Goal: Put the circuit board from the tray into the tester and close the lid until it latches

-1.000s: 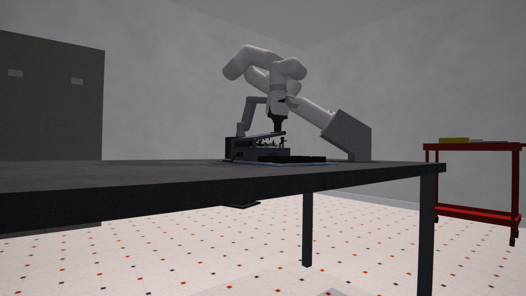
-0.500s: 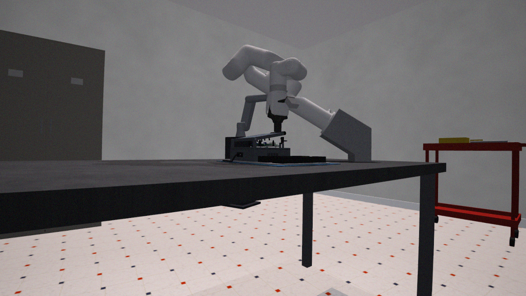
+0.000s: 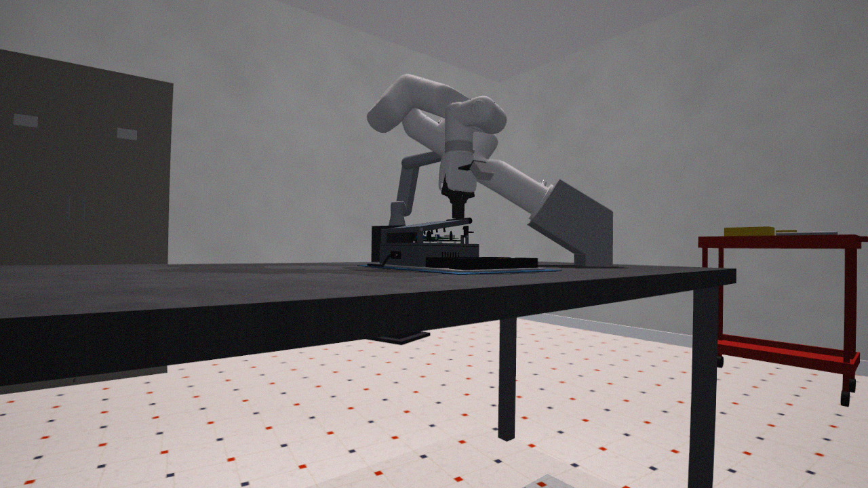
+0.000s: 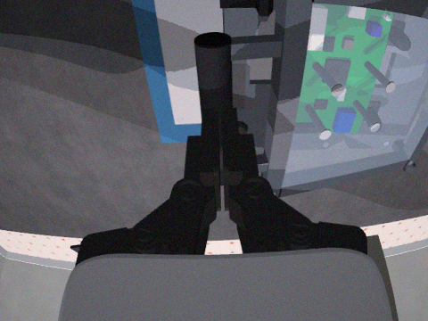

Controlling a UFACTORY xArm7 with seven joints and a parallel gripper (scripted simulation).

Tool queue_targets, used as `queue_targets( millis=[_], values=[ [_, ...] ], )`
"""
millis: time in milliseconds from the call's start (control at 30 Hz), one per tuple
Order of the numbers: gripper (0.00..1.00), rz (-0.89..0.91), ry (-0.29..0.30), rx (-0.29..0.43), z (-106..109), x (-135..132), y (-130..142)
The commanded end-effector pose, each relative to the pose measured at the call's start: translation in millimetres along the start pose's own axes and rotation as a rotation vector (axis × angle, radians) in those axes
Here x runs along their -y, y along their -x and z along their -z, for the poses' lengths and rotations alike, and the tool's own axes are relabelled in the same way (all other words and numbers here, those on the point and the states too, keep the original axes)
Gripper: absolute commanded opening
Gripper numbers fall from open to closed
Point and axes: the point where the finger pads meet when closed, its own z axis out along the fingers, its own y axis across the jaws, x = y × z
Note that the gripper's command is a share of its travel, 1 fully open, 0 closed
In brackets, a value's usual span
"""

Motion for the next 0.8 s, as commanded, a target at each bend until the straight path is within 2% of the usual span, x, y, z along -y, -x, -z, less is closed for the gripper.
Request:
queue_targets(
  millis=[0,767],
  values=[
    [0.00,0.000,0.002,-0.002,0.6,-0.5,-0.8],
    [0.00,0.000,0.002,-0.002,-2.1,-0.5,-0.8]
  ],
)
